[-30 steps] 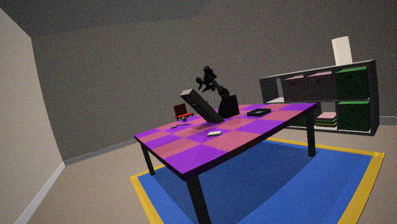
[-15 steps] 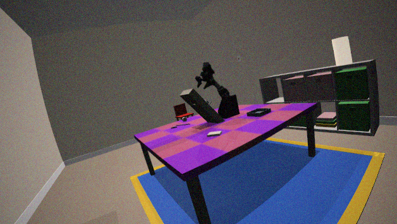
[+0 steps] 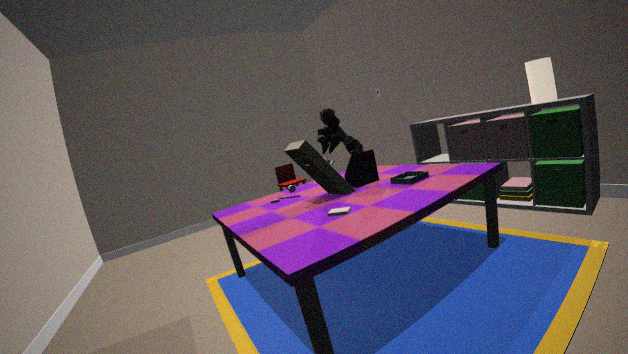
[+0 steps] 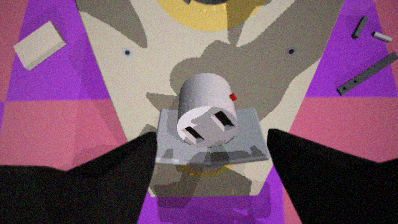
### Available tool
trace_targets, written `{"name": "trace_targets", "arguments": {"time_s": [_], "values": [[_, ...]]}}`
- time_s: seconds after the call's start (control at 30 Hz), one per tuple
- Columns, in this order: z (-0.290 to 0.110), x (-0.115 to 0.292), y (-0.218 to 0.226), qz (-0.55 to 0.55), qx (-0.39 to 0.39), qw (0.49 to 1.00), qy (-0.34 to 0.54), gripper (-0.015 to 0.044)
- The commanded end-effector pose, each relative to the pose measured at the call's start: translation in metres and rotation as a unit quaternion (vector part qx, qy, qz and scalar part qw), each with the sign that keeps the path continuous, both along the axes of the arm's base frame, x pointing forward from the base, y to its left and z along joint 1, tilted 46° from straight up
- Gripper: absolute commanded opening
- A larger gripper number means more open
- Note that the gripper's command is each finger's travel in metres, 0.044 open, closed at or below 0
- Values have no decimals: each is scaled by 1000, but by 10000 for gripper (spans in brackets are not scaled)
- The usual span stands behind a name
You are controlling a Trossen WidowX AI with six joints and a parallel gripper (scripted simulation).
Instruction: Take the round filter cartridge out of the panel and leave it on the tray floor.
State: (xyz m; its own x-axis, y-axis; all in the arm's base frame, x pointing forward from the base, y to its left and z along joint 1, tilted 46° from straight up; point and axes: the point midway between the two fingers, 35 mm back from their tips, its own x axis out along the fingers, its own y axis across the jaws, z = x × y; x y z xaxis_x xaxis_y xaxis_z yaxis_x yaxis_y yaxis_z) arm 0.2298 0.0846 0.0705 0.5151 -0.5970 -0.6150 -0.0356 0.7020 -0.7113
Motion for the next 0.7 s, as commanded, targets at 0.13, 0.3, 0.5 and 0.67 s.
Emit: {"name": "trace_targets", "arguments": {"time_s": [0.13, 0.3, 0.5, 0.67], "values": [[-10, 2, -7, -12, 3, 1000, 4, 305], [-15, 6, -12, -11, 4, 1000, 4, 305], [-21, 11, -18, -11, 4, 1000, 4, 305], [-26, 15, -23, -11, 3, 1000, 3, 305]]}}
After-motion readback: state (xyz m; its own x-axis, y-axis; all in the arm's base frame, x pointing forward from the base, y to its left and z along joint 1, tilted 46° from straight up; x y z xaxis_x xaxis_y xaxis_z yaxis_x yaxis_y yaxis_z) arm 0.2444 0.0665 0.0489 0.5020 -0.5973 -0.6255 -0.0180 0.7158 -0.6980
